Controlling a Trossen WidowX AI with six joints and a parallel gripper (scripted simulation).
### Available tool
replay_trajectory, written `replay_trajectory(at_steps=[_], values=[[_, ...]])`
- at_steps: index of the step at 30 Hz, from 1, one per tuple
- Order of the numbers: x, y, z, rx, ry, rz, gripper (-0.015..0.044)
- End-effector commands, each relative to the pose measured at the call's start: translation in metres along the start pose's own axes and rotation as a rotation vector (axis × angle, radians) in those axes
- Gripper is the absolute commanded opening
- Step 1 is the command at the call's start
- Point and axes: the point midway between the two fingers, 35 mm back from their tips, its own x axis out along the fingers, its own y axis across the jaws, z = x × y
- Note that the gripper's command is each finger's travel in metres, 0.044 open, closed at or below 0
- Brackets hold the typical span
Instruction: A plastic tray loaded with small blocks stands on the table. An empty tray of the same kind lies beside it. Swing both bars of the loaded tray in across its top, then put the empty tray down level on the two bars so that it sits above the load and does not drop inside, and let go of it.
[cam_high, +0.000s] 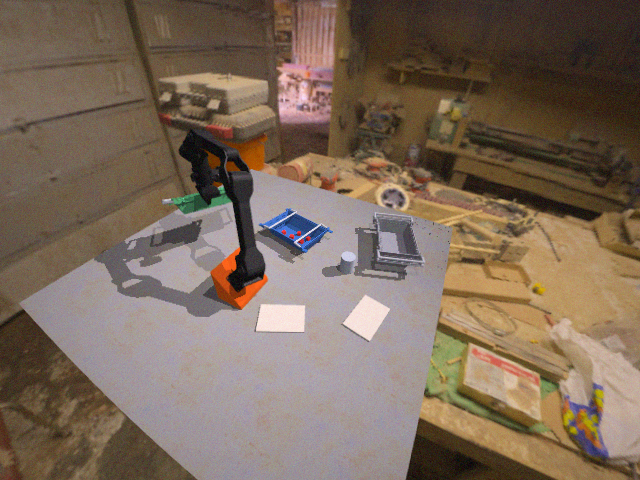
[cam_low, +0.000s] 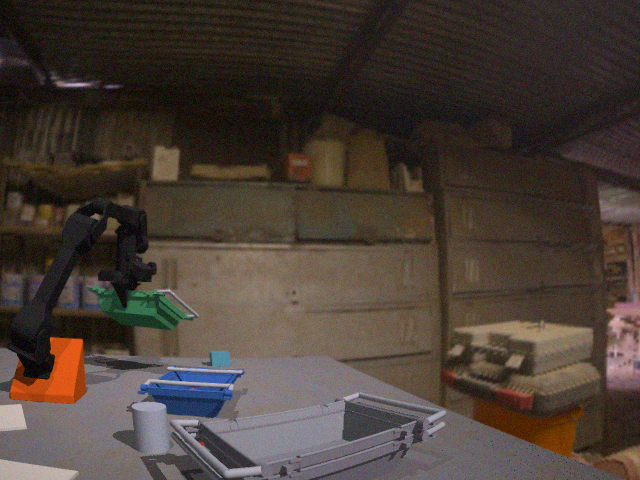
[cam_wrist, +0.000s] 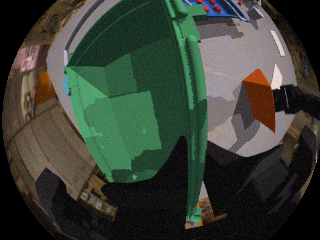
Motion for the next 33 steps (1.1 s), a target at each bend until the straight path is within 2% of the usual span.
replay_trajectory(at_steps=[1,33], values=[[-0.012,-0.003,0.018,0.068,-0.001,0.033,0.0],[-0.018,-0.057,0.156,0.596,-0.009,0.066,0.0]])
